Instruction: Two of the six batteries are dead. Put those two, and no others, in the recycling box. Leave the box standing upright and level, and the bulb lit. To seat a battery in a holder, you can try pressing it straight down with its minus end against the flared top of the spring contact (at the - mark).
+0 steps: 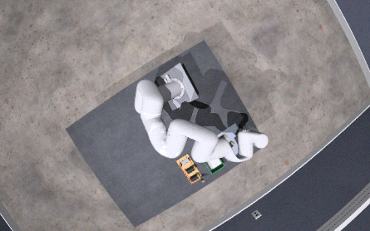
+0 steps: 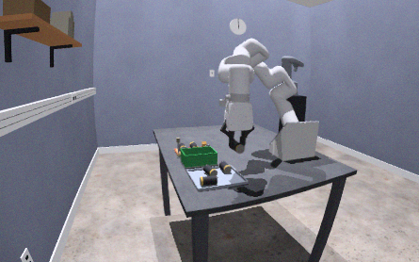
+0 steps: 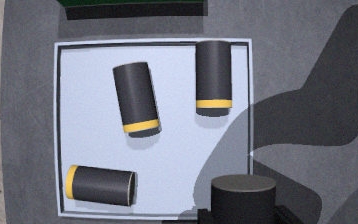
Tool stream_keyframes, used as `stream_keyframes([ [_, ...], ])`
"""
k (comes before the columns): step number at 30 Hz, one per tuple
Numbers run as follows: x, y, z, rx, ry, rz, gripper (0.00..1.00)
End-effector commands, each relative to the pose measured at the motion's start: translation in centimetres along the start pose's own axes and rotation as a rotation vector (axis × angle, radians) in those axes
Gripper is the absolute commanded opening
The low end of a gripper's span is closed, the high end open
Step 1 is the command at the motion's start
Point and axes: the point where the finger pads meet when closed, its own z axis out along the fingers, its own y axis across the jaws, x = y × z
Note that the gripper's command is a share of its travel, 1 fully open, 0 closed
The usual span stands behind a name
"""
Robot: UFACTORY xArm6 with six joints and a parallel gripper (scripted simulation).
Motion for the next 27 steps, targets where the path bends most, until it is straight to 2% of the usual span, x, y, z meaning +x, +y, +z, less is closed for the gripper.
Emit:
stream_keyframes([
  [1, 0.0, -0.1, -0.2, 0.004, -0.003, 0.001, 0.28],
  [6, 0.0, -0.1, 0.2, 0.004, -0.003, 0.001, 0.28],
  [8, -0.1, -0.1, 2.1, 0.004, -0.003, 0.001, 0.28],
  [11, -0.1, -0.2, 6.3, 0.004, -0.003, 0.001, 0.28],
  [13, -0.1, -0.2, 7.5, 0.004, -0.003, 0.001, 0.28],
  [27, -0.1, -0.2, 7.5, 0.004, -0.003, 0.001, 0.28],
])
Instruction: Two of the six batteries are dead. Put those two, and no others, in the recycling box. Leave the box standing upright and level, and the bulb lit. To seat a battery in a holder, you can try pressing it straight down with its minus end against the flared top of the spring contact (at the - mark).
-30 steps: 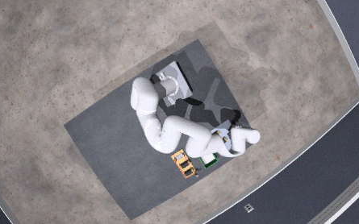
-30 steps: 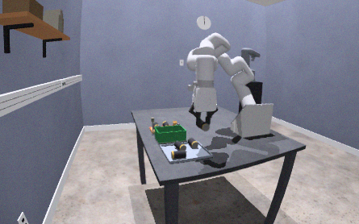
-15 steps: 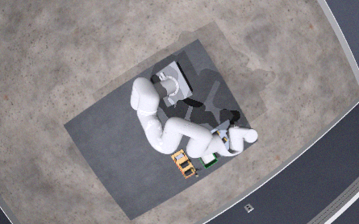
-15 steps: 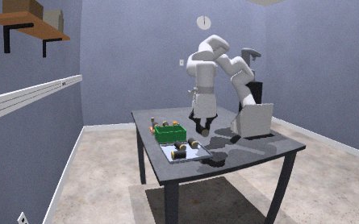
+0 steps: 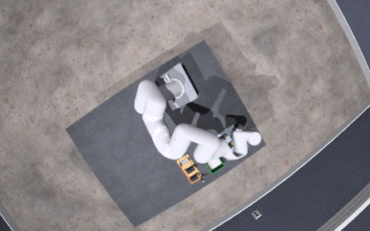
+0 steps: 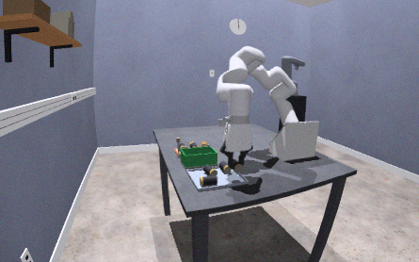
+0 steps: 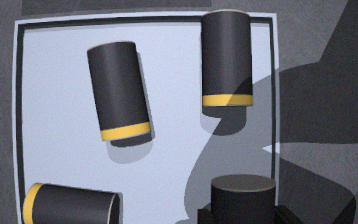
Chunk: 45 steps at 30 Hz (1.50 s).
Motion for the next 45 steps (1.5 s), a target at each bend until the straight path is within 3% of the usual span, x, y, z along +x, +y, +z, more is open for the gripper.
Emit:
stream_keyframes([
  [1, -0.04, -0.15, -0.13, 0.003, -0.002, 0.001, 0.28],
  [45, -0.09, -0.28, 0.59, 0.003, -0.002, 0.001, 0.28],
])
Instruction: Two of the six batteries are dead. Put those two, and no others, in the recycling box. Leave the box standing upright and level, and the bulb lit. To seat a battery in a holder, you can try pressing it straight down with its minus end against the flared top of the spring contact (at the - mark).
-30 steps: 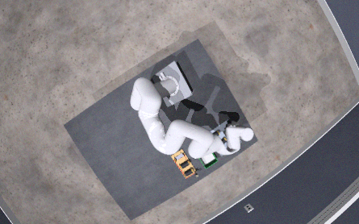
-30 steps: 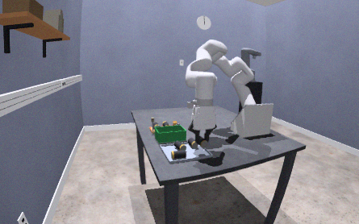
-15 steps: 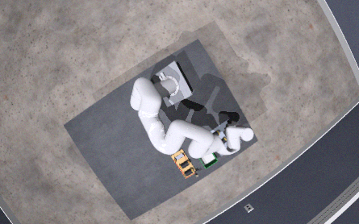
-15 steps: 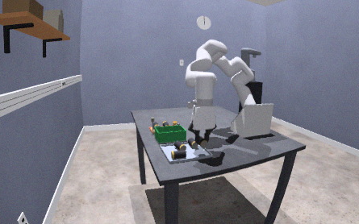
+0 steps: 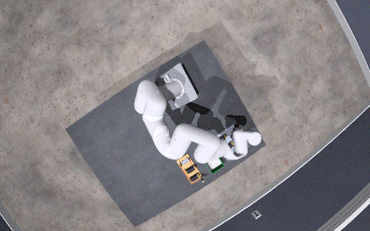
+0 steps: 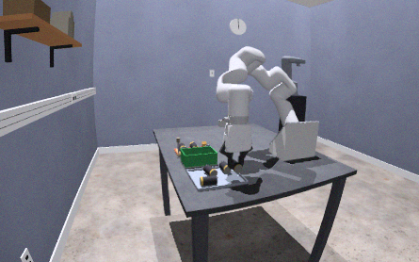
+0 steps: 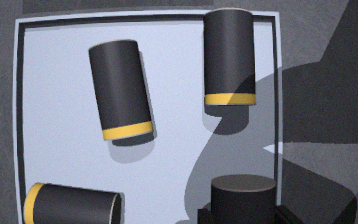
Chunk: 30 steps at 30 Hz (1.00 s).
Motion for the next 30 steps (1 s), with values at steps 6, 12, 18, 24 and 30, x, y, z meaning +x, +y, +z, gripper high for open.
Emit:
stream_keyframes([
  [6, 0.0, -0.1, 3.2, 0.003, -0.002, 0.001, 0.28],
  [12, 0.0, -0.1, 4.2, 0.003, -0.002, 0.001, 0.28],
  [18, 0.0, -0.1, 4.2, 0.003, -0.002, 0.001, 0.28],
  [24, 0.0, -0.1, 4.2, 0.003, -0.002, 0.001, 0.51],
  [30, 0.0, -0.1, 4.2, 0.003, -0.002, 0.001, 0.51],
])
